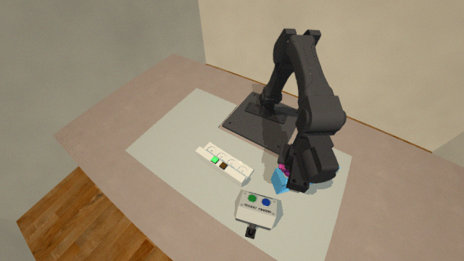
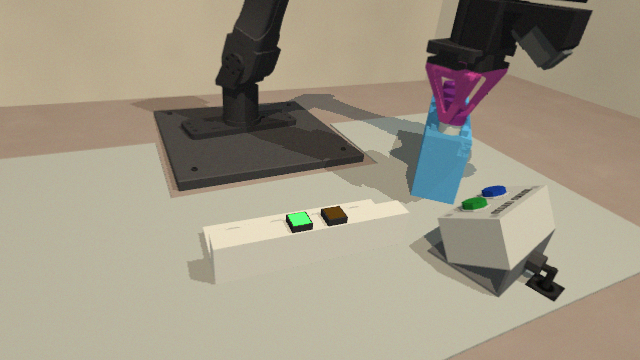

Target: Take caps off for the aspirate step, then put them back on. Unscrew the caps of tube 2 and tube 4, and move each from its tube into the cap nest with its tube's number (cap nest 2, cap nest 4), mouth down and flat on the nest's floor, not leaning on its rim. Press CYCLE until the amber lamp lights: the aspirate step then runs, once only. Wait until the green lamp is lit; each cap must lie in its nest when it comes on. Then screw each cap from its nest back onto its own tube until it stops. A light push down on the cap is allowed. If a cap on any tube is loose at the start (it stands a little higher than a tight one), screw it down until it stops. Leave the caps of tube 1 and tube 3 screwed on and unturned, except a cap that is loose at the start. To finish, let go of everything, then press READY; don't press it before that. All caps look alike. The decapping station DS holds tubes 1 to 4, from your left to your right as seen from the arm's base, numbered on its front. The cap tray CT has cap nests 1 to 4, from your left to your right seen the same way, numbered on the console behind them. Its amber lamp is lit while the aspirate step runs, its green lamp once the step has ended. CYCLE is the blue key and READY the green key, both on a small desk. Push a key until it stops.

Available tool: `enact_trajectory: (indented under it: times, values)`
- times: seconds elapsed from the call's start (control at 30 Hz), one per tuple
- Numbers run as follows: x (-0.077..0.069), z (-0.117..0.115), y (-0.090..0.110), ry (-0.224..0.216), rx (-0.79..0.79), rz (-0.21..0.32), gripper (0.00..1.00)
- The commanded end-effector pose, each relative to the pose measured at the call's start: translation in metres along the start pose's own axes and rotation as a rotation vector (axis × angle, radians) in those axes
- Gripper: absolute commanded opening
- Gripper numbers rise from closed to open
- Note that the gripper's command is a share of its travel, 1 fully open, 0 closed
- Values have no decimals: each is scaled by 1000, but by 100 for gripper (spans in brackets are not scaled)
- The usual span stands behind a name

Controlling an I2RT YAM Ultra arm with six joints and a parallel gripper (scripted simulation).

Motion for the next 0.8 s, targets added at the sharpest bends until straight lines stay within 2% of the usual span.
enact_trajectory:
  times: [0.0, 0.37, 0.77]
  values:
    - [-2, 0, 0, -7, 33, -7, 49]
    - [-2, 0, 0, -7, 33, -7, 49]
    - [-3, 0, 0, -5, -447, -8, 49]
Point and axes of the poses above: the point where the finger pads meet when closed, its own x axis out along the fingers, its own z axis across the jaws, y = z × x, the point moved 9 cm from there along -x, back along the fingers, and after that the axes turned 13 degrees about x, right-handed, at the moved point
